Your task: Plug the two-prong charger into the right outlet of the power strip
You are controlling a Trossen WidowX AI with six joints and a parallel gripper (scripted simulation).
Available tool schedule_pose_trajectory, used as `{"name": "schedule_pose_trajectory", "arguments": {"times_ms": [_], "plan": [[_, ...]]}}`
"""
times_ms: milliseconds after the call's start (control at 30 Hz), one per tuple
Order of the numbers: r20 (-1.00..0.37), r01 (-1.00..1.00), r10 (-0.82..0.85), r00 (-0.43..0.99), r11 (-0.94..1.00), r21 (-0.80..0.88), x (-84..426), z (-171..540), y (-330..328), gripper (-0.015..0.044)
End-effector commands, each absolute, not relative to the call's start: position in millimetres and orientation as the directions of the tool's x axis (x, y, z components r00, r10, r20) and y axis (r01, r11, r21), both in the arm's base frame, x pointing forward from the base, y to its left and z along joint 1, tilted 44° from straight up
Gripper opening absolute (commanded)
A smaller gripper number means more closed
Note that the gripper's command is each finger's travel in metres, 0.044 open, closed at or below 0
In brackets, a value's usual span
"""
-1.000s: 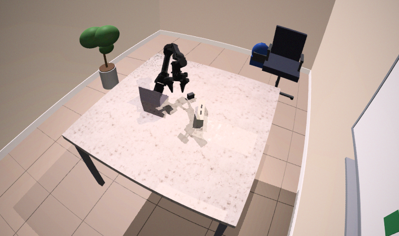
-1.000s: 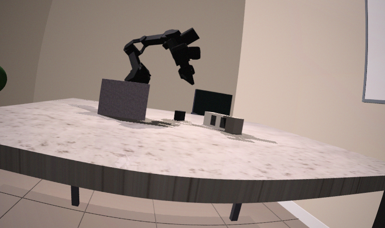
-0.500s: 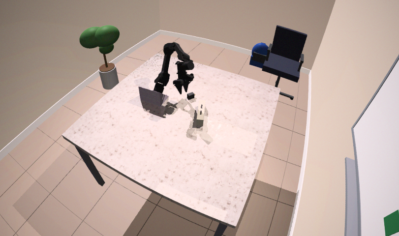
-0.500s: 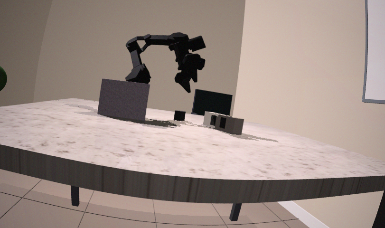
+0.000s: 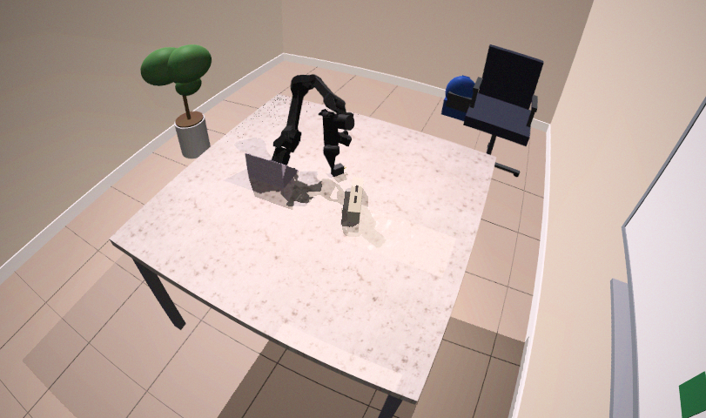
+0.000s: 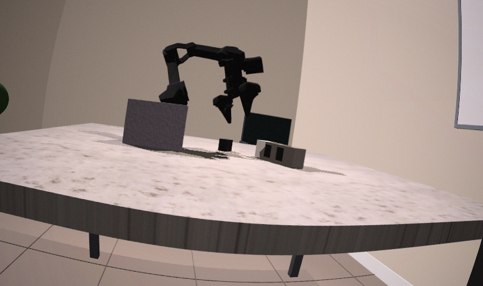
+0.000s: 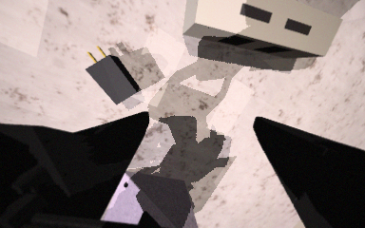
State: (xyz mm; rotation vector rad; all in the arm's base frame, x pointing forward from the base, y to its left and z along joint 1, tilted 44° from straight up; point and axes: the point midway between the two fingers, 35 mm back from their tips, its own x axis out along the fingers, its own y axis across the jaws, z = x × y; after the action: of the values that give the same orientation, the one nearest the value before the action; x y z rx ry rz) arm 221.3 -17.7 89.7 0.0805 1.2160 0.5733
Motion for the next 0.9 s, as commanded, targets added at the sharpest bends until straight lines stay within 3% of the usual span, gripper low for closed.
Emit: {"name": "schedule_pose_trajectory", "arguments": {"times_ms": [0,567,867], "plan": [[-0.845,-0.462,0.497,0.197,0.808,0.367,223.5,94.2,-4.9,0.044],[-0.77,-0.778,0.637,0.026,0.496,0.384,220.5,111.0,54.9,0.044],[-0.759,-0.81,0.651,0.0,0.445,0.382,218.8,112.3,64.2,0.044]]}}
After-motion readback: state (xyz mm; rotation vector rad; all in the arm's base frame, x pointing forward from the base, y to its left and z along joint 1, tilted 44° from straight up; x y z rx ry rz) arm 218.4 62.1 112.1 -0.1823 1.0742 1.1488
